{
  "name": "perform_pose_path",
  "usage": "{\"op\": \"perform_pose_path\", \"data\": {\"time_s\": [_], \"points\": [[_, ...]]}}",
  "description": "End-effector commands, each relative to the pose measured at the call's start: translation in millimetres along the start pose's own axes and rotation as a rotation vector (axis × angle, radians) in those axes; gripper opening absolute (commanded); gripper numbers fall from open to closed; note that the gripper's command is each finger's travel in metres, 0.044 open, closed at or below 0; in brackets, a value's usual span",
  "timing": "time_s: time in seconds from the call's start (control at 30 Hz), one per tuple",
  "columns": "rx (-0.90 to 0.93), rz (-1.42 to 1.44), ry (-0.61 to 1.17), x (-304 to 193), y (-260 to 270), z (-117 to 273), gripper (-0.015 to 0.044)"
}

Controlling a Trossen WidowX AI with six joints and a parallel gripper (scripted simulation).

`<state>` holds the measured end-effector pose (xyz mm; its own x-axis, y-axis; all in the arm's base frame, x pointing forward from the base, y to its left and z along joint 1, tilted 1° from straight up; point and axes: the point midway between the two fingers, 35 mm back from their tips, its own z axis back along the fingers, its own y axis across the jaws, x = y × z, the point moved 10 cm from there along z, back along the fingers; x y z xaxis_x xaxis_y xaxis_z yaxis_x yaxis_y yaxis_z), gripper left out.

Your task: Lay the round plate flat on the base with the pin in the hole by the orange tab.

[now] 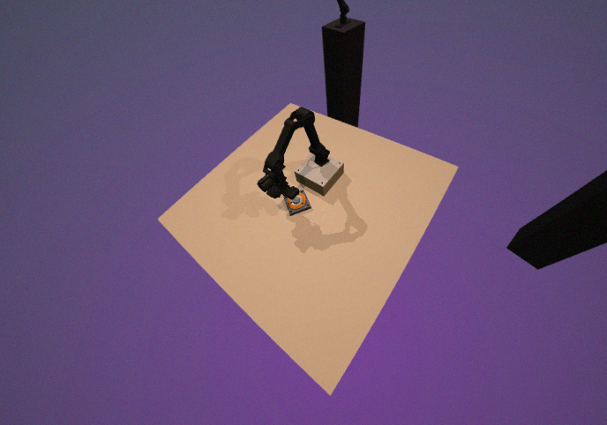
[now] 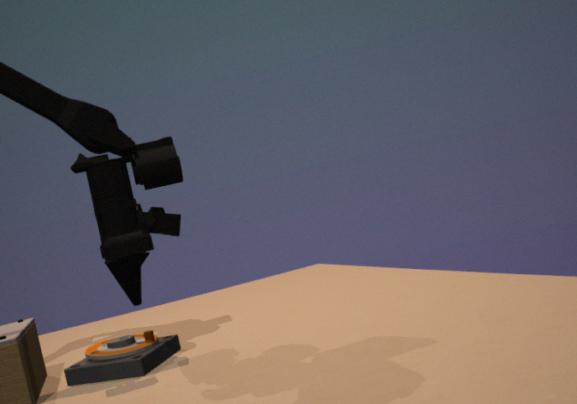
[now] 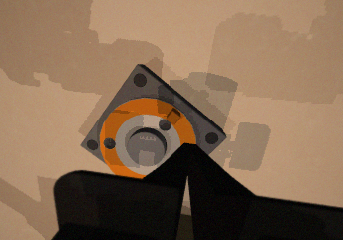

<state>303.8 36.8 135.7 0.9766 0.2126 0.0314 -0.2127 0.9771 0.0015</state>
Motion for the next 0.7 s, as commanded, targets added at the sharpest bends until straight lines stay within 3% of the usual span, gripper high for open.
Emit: {"op": "perform_pose_path", "data": {"time_s": [0.0, 0.23, 0.67], "points": [[-0.006, -0.014, 0.014, 1, 0, -7, 0.0000], [-0.006, -0.014, 0.014, -1, -1, -49, 0.0000], [-0.006, -0.014, 0.014, 7, 7, -50, 0.0000]]}}
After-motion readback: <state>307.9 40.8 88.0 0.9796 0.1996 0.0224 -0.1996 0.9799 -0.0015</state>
